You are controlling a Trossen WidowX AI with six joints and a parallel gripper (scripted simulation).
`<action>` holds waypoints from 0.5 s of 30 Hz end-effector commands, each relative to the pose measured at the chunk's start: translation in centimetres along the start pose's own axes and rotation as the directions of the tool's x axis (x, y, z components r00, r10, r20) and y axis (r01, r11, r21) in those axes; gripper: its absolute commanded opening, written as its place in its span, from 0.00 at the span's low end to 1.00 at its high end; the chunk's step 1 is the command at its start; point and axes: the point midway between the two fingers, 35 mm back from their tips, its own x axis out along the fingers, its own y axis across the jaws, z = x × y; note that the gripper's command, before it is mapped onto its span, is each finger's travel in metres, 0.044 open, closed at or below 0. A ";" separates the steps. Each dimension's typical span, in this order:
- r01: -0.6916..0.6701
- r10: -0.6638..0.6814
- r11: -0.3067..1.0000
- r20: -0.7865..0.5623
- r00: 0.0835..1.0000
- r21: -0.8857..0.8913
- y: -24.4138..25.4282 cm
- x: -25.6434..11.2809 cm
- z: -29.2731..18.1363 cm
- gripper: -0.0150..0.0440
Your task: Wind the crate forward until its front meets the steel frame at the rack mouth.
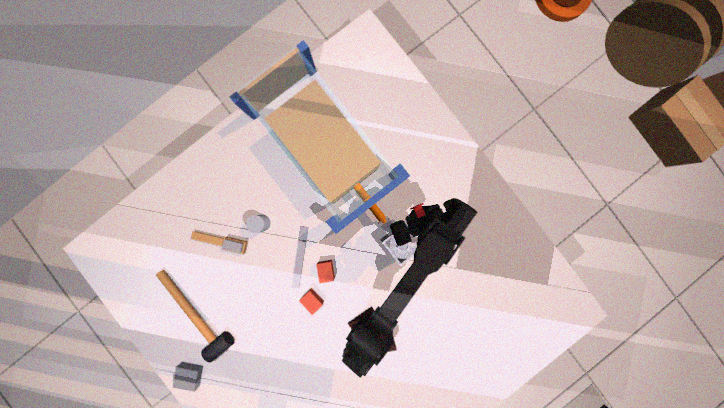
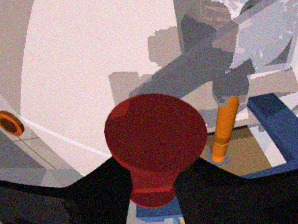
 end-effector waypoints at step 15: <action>0.057 -0.057 0.998 -0.007 0.998 -0.018 -2.4 1.0 -1.5 0.25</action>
